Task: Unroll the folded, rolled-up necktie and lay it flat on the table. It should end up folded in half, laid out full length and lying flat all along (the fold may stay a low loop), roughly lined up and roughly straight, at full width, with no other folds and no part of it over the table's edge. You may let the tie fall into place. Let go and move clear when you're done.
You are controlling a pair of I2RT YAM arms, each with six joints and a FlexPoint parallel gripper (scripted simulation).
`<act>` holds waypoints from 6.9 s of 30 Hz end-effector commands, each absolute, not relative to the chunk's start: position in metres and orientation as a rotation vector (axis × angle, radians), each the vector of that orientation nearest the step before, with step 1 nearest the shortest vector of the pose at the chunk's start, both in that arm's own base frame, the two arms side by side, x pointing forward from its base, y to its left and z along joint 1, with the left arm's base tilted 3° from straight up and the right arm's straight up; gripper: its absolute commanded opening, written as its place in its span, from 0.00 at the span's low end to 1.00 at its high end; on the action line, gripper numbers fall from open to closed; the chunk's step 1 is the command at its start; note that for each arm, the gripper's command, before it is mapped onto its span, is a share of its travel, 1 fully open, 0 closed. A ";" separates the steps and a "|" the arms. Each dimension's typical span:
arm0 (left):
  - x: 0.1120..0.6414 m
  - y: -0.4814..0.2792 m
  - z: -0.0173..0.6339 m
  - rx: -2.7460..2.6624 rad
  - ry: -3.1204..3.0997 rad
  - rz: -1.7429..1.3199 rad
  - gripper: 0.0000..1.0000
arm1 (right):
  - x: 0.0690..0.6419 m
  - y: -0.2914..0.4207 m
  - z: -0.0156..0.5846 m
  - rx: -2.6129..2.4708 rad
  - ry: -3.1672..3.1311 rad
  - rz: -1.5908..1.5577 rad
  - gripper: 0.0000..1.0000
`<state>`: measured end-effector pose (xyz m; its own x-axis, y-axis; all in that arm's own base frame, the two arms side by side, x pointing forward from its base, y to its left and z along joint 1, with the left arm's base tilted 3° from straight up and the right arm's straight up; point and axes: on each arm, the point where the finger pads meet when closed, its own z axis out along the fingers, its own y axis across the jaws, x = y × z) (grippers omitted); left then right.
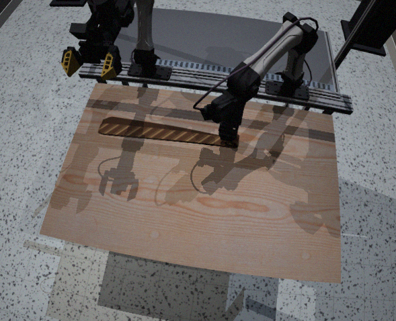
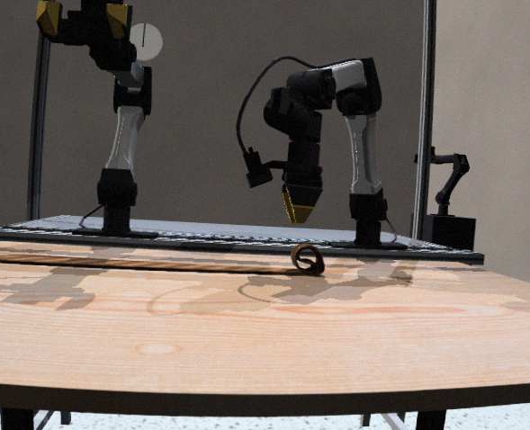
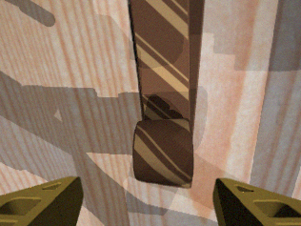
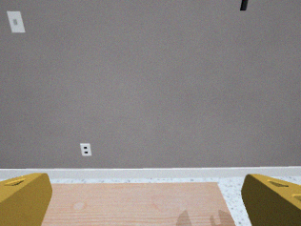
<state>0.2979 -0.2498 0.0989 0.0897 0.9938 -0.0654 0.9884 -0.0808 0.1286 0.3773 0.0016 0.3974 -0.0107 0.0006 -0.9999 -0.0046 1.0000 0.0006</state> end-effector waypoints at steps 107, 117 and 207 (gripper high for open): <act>0.293 -0.181 0.023 1.535 1.488 -0.953 0.65 | 0.377 0.002 0.397 -0.003 1.582 0.004 1.00; 0.292 -0.180 0.043 1.535 1.488 -0.953 0.67 | 0.377 0.002 0.397 -0.003 1.582 0.004 1.00; 0.290 -0.174 0.009 2.327 2.313 0.336 0.42 | 0.377 0.002 0.397 -0.003 1.582 0.004 1.00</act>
